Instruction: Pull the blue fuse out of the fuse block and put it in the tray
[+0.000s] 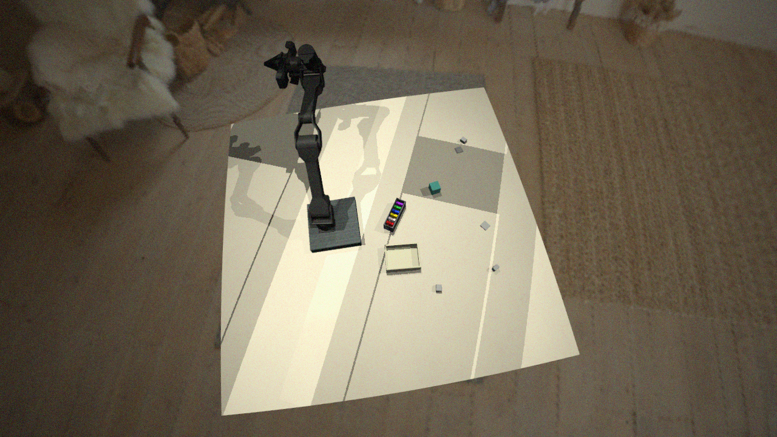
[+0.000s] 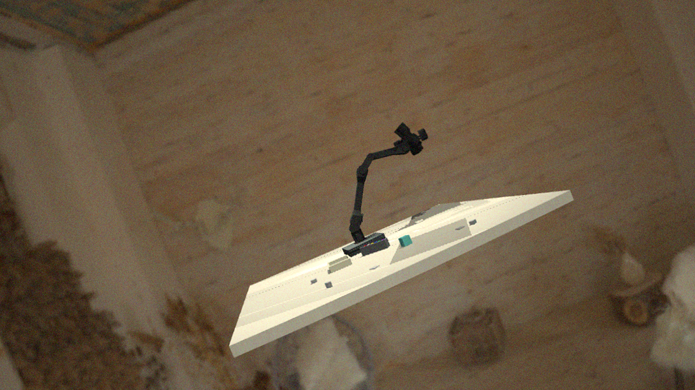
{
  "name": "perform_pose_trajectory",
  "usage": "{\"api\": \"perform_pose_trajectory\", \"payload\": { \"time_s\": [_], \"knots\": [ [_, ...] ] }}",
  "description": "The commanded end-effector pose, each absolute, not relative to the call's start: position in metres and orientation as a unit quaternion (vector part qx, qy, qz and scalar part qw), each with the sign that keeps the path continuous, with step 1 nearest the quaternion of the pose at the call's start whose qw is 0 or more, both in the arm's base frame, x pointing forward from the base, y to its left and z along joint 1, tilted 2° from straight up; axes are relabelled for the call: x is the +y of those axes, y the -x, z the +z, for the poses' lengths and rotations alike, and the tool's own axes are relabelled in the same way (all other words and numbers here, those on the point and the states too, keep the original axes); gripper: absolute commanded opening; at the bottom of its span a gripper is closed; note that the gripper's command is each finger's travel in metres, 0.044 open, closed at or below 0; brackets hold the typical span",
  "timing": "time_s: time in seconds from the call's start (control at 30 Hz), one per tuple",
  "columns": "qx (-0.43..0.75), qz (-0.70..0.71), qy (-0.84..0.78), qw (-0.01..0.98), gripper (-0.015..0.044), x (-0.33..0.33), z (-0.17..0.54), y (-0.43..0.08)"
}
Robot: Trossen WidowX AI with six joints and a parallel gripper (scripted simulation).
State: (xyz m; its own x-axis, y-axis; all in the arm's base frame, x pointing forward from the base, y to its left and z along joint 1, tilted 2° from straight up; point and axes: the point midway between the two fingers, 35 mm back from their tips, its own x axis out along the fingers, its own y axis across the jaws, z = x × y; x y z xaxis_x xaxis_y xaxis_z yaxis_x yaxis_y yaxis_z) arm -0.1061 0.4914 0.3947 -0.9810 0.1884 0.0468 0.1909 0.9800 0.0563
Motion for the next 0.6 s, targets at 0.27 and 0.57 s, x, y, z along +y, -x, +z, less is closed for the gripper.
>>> {"api": "perform_pose_trajectory", "payload": {
  "time_s": [0.27,0.57],
  "knots": [
    [-0.924,0.287,0.233,0.101,0.0069,0.515,0.377,0.024],
    [-0.685,0.574,0.360,0.270,0.0069,0.518,0.336,-0.097]
  ]
}}
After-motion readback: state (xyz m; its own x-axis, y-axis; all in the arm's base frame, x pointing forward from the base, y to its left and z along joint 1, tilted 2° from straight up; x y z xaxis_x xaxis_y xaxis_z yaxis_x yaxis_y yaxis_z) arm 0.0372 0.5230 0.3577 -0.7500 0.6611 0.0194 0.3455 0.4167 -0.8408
